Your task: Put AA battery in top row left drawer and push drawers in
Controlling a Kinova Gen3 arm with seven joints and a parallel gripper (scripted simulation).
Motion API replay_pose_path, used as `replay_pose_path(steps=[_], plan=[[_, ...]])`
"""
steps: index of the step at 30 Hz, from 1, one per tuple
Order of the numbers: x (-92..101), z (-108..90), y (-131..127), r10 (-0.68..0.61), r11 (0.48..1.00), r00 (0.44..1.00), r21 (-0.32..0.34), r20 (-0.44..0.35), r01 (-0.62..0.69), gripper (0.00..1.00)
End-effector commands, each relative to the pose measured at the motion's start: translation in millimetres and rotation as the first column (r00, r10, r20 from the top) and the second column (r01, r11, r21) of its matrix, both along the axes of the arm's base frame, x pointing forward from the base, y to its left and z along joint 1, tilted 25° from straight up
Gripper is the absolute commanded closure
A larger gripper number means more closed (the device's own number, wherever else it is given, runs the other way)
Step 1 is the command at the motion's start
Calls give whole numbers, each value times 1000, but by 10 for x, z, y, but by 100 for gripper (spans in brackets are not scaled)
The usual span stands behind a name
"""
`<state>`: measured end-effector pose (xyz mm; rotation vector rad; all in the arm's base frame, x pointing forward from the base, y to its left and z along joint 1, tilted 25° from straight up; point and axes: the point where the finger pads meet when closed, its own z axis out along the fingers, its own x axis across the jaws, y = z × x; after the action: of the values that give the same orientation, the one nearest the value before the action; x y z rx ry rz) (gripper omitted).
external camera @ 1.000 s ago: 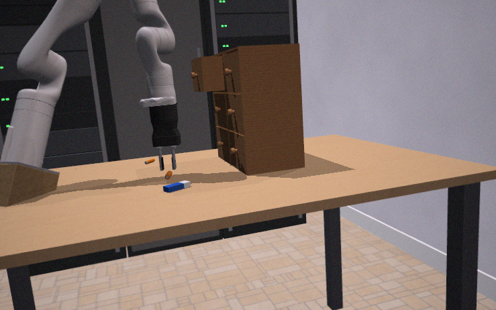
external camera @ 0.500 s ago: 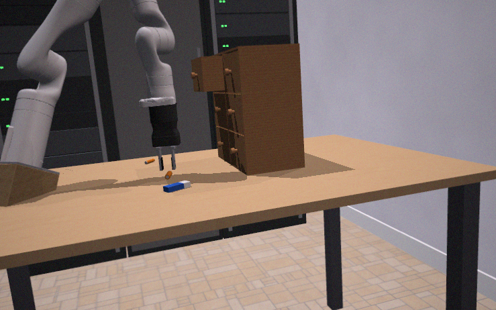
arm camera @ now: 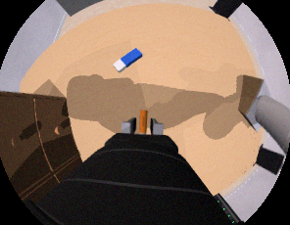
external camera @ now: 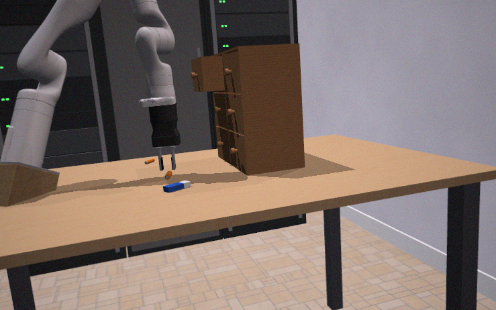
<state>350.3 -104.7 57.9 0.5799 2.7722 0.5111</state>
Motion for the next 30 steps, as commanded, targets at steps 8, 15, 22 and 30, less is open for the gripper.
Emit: replay_pose_path(steps=[8, 15, 22, 30], plan=[[-2, -31, 6, 1, 1000, 1000, -3, 0, -1, 39], [26, -113, 32, 2, 1000, 1000, -3, 0, -2, 39], [56, -209, 54, 0, 1000, 1000, -4, -1, 0, 39], [50, -207, 62, 1, 1000, 1000, -1, -2, -1, 39]])
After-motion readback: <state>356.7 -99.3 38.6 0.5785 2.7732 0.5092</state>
